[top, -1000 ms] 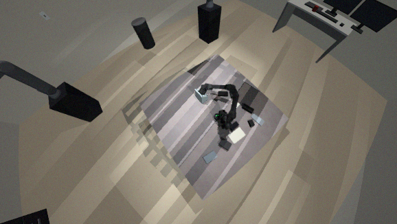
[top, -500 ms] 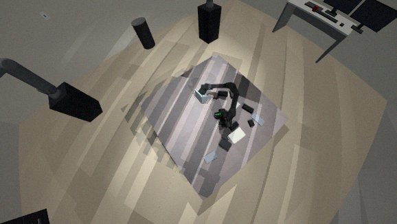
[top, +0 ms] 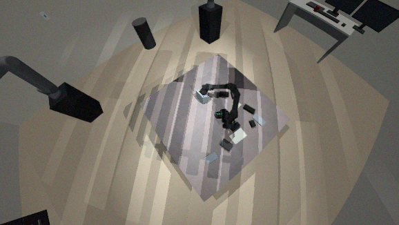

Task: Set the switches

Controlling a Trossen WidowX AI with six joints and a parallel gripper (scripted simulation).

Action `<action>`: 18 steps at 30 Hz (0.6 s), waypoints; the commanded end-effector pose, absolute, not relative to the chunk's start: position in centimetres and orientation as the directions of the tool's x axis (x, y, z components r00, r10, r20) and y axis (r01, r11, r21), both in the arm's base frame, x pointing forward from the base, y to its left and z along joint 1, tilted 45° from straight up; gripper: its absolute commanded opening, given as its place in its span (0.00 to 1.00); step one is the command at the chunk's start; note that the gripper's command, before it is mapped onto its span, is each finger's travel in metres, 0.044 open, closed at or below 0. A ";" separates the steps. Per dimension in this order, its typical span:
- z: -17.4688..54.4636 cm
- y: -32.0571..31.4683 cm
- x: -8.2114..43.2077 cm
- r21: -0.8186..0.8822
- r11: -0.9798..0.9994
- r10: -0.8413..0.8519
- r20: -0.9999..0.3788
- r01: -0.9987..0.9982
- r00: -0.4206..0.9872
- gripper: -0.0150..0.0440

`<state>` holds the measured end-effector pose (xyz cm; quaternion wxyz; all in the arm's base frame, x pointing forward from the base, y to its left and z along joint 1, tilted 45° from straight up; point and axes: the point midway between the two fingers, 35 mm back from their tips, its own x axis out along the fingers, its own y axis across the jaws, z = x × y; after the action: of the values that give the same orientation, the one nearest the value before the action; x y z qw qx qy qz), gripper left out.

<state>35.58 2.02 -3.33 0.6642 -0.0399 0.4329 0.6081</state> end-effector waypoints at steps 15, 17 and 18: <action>-1.5 1.5 34.3 0.459 0.271 0.767 -0.634 -0.846 -0.098 0.25; -1.4 1.4 34.6 0.455 0.267 0.767 -0.634 -0.850 -0.098 0.25; -1.4 1.5 34.4 0.455 0.267 0.768 -0.634 -0.850 -0.098 0.25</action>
<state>34.59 1.39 -1.43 0.6705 -0.0466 0.4307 0.6023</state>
